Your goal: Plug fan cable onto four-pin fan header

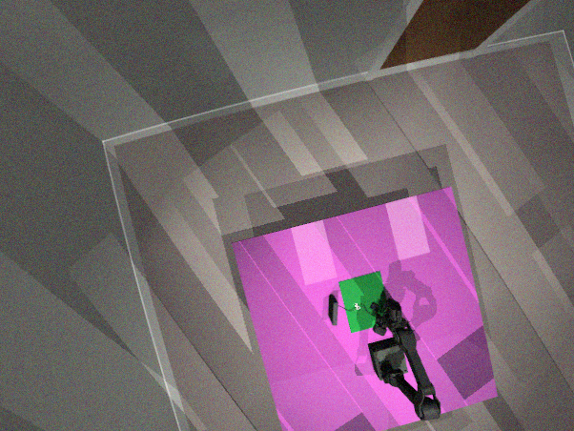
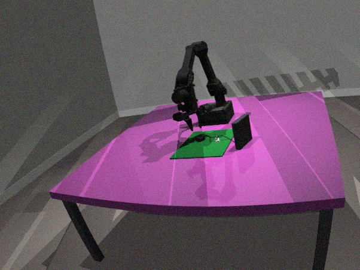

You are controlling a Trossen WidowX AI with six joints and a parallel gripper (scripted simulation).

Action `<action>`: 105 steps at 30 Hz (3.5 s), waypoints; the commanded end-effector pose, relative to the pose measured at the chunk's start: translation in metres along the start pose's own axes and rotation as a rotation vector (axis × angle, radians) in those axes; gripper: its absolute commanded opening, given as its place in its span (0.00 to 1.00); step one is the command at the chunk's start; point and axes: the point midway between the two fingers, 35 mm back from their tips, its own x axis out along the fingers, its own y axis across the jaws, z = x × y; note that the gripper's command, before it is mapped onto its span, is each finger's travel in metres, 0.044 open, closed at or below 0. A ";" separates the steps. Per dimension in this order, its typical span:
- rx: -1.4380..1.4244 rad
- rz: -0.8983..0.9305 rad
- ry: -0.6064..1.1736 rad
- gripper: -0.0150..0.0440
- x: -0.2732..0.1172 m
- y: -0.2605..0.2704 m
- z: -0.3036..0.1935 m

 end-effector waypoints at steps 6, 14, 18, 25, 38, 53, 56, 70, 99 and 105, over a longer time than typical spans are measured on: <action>0.004 -0.025 -0.009 0.61 0.017 -0.006 0.002; 0.004 -0.025 -0.009 0.61 0.030 -0.006 0.002; 0.004 -0.025 -0.009 0.61 0.037 -0.007 0.002; 0.004 -0.025 -0.009 0.61 0.048 -0.007 0.003; 0.004 -0.025 -0.009 0.61 0.054 -0.008 0.003; 0.004 -0.017 -0.010 0.35 0.052 -0.006 0.003; 0.004 -0.018 -0.010 0.25 0.047 -0.005 0.002; 0.004 -0.022 -0.009 0.25 0.004 -0.004 0.002; -0.642 -0.027 0.000 0.25 -0.021 -0.007 0.001; -0.852 -0.027 0.003 0.25 -0.020 -0.007 0.000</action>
